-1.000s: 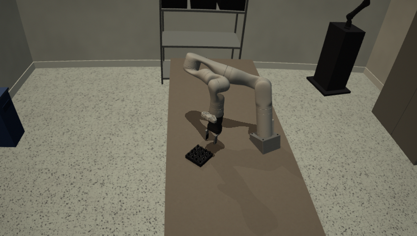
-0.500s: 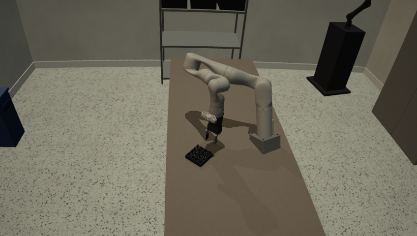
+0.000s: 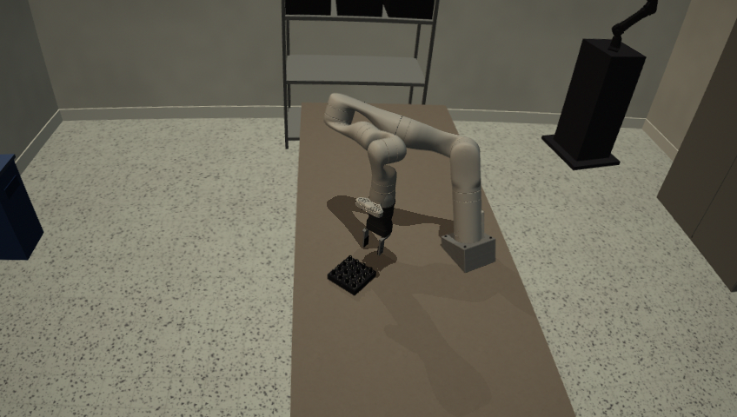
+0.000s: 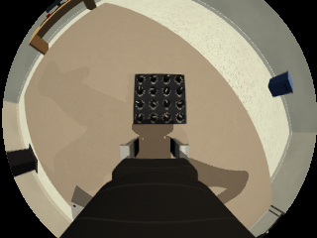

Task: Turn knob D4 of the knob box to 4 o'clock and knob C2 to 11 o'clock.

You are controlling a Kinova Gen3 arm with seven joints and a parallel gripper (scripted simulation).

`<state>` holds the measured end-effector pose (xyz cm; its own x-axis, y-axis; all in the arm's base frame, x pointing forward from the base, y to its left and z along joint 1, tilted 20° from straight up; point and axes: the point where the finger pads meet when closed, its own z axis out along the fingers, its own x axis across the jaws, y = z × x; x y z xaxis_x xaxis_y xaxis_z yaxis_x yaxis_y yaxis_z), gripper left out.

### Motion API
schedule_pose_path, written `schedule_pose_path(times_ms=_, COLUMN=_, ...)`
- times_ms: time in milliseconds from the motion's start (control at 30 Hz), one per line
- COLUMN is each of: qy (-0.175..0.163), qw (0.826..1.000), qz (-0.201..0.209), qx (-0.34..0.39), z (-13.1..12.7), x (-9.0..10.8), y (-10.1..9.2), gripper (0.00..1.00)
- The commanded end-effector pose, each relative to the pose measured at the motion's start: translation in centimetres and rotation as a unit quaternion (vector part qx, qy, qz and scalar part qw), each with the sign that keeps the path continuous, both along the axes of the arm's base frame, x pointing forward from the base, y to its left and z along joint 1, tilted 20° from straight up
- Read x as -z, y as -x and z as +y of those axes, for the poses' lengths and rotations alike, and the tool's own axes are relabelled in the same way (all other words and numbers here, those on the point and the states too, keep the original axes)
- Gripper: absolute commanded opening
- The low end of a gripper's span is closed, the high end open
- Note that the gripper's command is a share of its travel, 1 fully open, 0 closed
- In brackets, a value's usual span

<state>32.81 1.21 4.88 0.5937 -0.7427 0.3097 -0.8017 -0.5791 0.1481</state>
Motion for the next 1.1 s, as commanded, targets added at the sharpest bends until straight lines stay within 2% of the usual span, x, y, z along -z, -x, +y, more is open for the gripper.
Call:
schedule_pose_path(times_ms=0, qy=0.000, qw=1.000, qz=-0.001, qx=0.000, z=0.0, x=0.0, y=0.0, gripper=1.00)
schedule_pose_path(times_ms=167, qy=0.000, qw=1.000, qz=0.002, qx=-0.007, z=0.1, x=0.0, y=-0.1, gripper=1.00)
schedule_pose_path(times_ms=433, qy=0.002, qw=0.998, qz=0.025, qx=-0.061, z=0.8, x=0.2, y=-0.3, gripper=1.00)
schedule_pose_path(times_ms=567, qy=0.004, qw=0.990, qz=0.055, qx=-0.131, z=1.6, x=0.4, y=-0.7, gripper=1.00)
schedule_pose_path(times_ms=733, qy=0.008, qw=0.964, qz=0.100, qx=-0.247, z=2.7, x=0.6, y=-1.3, gripper=1.00)
schedule_pose_path(times_ms=933, qy=0.013, qw=0.929, qz=0.135, qx=-0.345, z=3.5, x=0.5, y=-2.0, gripper=1.00)
schedule_pose_path(times_ms=1000, qy=0.013, qw=0.929, qz=0.135, qx=-0.345, z=3.5, x=0.5, y=-2.0, gripper=1.00)
schedule_pose_path(times_ms=1067, qy=0.017, qw=0.905, qz=0.153, qx=-0.397, z=3.9, x=0.5, y=-2.4, gripper=1.00)
